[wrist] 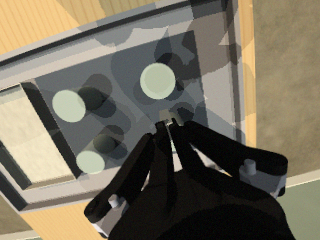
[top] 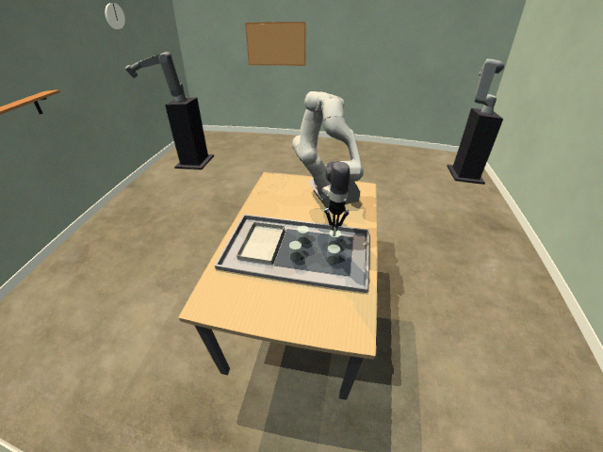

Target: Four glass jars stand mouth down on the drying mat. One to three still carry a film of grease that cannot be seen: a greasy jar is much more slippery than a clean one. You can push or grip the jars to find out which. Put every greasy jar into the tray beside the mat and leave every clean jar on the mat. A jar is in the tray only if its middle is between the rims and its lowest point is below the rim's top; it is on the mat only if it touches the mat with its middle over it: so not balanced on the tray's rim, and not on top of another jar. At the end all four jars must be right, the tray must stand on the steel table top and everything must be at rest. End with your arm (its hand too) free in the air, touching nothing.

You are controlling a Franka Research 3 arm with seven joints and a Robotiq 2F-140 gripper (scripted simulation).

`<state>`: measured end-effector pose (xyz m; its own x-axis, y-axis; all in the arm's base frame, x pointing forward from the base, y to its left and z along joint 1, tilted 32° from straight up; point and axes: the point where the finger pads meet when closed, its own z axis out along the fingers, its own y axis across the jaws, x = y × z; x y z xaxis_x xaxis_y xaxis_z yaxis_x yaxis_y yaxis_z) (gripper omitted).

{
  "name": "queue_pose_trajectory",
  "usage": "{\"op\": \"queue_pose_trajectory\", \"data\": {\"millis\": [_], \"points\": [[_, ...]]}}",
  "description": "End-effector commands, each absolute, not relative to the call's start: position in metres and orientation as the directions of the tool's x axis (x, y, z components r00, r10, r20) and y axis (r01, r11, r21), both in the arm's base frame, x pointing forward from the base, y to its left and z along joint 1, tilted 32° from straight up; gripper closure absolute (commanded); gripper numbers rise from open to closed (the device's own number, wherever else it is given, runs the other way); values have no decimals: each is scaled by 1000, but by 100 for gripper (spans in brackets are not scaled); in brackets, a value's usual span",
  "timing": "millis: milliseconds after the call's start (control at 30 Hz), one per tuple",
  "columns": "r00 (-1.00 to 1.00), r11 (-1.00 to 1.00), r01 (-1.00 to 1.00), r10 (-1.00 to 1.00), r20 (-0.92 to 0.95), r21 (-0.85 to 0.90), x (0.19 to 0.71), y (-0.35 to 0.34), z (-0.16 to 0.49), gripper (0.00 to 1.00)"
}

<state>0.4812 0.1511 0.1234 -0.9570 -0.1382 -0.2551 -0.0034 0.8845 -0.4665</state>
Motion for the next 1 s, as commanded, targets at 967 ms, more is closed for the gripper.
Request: {"op": "queue_pose_trajectory", "data": {"millis": [967], "points": [[-954,891,33,-106,-280,-452,501,129,77,100]]}}
